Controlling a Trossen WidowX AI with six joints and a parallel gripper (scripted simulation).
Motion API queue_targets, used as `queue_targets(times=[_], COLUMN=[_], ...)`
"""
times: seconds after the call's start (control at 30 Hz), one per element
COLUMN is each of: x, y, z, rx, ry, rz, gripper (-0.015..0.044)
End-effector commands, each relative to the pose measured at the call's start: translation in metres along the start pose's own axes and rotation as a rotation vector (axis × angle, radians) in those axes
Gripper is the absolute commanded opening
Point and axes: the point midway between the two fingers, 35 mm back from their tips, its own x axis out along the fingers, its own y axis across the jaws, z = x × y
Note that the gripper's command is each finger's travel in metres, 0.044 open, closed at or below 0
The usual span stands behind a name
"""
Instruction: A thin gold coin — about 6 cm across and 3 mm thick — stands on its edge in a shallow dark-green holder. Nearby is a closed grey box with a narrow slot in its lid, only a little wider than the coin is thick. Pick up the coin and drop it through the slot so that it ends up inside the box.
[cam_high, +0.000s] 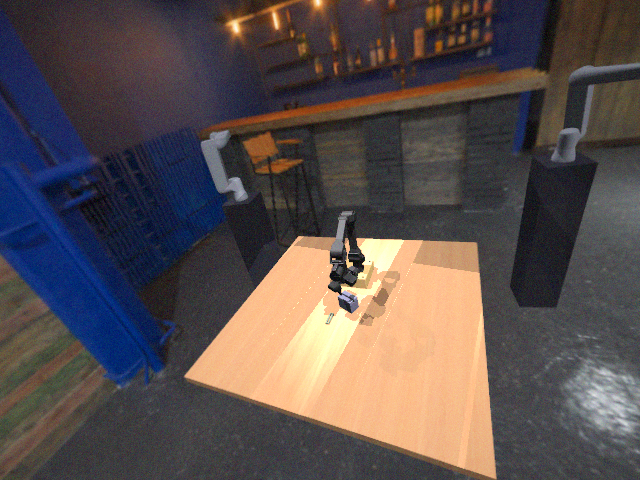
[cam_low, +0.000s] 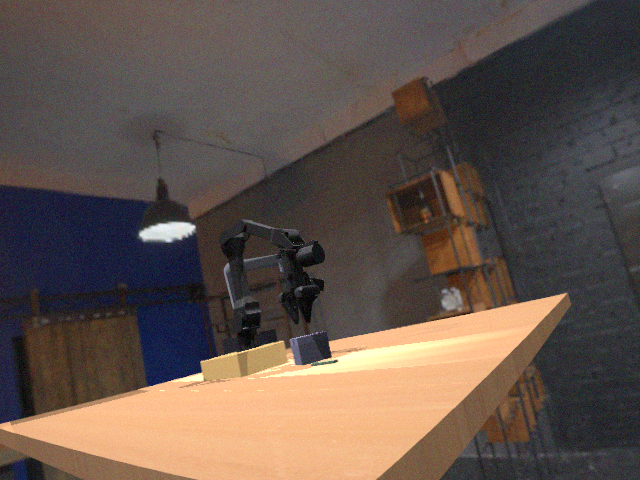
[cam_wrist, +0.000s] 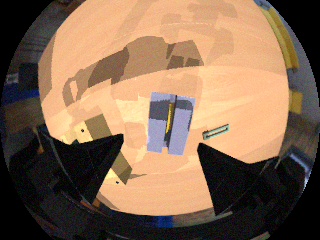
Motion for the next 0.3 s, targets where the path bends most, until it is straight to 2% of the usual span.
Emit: queue_targets(times=[0.0,0.27], x=[-0.0362,-0.0386], y=[0.0,0.0005], z=[0.0,-0.0003], rx=[0.002,0.002], ry=[-0.012,-0.012], rz=[-0.023,-0.022], gripper=[0.044,0.044])
